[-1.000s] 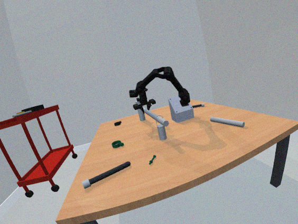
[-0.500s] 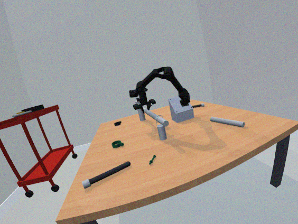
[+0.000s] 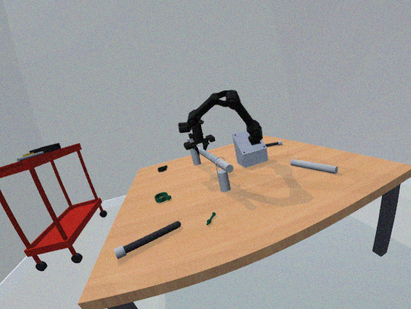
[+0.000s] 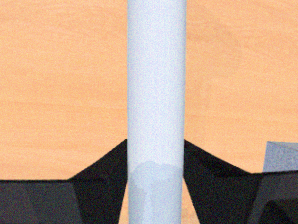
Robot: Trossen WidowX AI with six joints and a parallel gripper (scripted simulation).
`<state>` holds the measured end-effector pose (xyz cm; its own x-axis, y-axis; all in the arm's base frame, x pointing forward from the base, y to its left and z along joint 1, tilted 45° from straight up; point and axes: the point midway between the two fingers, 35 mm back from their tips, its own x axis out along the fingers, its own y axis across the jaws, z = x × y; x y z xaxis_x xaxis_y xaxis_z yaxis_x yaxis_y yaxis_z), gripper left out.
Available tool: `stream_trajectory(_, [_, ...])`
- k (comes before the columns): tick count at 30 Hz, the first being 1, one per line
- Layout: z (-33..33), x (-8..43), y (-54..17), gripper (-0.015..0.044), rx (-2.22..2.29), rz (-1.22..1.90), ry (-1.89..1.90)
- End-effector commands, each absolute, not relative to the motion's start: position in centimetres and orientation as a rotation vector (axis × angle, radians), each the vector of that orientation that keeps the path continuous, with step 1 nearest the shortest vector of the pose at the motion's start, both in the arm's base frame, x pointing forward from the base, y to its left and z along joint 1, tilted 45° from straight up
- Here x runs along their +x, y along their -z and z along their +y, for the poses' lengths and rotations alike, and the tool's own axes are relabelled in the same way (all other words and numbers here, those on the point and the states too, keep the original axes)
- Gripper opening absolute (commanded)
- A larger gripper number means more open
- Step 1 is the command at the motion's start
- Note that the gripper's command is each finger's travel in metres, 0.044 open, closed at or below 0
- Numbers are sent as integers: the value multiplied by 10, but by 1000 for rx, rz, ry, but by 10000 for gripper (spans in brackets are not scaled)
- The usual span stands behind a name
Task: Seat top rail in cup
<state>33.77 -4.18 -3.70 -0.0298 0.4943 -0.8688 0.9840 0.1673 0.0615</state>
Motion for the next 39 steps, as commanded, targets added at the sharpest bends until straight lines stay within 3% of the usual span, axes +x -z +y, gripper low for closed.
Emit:
stream_trajectory(1, [-42,338,37,0,1438,1641,771])
stream_trajectory(39, [-49,339,37,0,1431,1632,779])
